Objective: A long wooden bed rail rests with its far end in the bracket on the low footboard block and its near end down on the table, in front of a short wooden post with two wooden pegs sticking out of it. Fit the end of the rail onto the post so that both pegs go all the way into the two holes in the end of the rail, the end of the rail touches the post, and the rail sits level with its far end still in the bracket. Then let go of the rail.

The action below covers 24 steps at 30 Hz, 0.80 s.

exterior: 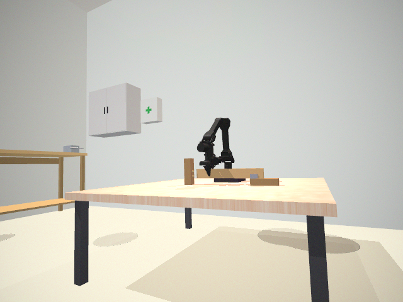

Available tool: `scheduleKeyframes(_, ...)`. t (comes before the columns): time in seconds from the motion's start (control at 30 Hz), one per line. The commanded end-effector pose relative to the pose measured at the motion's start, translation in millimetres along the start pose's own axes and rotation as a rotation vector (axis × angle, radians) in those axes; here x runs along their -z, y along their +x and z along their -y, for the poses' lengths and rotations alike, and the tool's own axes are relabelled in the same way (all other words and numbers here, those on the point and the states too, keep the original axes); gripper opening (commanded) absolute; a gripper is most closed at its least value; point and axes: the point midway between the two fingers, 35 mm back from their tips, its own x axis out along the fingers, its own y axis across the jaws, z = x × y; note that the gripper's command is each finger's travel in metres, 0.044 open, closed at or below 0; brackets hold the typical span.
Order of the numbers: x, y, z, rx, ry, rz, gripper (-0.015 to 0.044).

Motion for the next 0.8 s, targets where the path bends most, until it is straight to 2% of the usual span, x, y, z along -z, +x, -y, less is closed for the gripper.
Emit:
scheduleKeyframes(0.0,-0.7,-1.7,0.9,0.010,0.001,0.003,0.0000)
scheduleKeyframes(0.77,4.8,-1.4,0.1,0.010,0.001,0.003,0.0000)
